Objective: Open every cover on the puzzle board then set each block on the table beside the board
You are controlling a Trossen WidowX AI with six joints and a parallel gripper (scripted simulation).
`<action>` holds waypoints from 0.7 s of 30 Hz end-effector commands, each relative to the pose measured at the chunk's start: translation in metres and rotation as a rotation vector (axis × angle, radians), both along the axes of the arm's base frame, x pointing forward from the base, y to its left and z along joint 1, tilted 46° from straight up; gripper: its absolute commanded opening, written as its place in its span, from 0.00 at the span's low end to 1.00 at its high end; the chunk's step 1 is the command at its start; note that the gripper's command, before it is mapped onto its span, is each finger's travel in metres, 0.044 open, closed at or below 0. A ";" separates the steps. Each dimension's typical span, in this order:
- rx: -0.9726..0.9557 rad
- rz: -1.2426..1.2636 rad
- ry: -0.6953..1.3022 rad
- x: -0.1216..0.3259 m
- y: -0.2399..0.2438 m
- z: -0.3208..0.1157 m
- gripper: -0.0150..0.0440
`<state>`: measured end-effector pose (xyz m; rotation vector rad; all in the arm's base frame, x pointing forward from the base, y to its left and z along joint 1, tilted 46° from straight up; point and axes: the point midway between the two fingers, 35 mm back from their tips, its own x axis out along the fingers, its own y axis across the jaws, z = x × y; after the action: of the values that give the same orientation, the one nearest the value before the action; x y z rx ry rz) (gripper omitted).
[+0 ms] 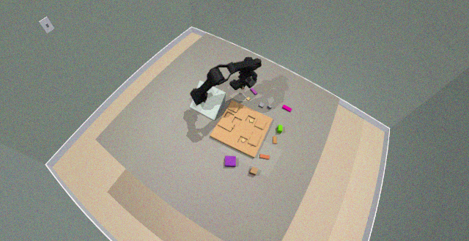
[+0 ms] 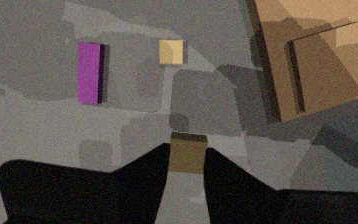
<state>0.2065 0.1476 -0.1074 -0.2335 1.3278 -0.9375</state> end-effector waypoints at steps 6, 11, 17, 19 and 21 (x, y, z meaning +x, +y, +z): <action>-0.008 0.002 0.007 -0.001 -0.013 -0.013 0.39; -0.008 0.002 0.007 -0.001 -0.019 -0.019 0.39; -0.009 0.002 0.007 -0.001 -0.026 -0.026 0.39; -0.009 0.002 0.007 -0.002 -0.028 -0.028 0.39; -0.009 0.002 0.007 -0.002 -0.031 -0.031 0.39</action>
<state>0.2063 0.1237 -0.1329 -0.2337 1.3263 -0.9379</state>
